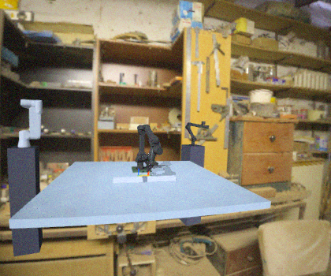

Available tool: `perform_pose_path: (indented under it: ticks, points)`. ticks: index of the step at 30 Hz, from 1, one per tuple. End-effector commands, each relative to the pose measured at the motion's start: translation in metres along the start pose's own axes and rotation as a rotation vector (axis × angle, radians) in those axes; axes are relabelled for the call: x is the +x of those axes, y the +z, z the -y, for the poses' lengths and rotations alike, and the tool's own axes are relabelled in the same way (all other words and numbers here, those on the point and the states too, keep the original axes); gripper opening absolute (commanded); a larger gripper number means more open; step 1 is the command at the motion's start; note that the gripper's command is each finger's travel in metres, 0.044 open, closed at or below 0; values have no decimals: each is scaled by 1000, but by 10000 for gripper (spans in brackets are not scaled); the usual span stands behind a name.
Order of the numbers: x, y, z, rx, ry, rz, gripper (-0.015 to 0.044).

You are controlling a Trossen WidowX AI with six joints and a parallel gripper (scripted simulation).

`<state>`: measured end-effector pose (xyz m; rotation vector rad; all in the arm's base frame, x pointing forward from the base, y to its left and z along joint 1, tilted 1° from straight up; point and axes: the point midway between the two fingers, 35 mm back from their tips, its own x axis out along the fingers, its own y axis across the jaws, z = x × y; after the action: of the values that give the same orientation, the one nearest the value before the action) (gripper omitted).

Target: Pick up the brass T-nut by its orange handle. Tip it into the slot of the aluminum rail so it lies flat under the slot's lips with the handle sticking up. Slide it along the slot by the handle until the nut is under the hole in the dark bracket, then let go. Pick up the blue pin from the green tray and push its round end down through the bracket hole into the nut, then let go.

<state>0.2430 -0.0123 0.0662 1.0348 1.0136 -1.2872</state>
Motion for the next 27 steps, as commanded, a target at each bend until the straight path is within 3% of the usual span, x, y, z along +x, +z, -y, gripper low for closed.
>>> perform_pose_path:
  ticks: [1,27]
  points:
    - [-2,0,0,0,0,-3,-150]
    - [-39,10,-5,-3,1,-2,-150]
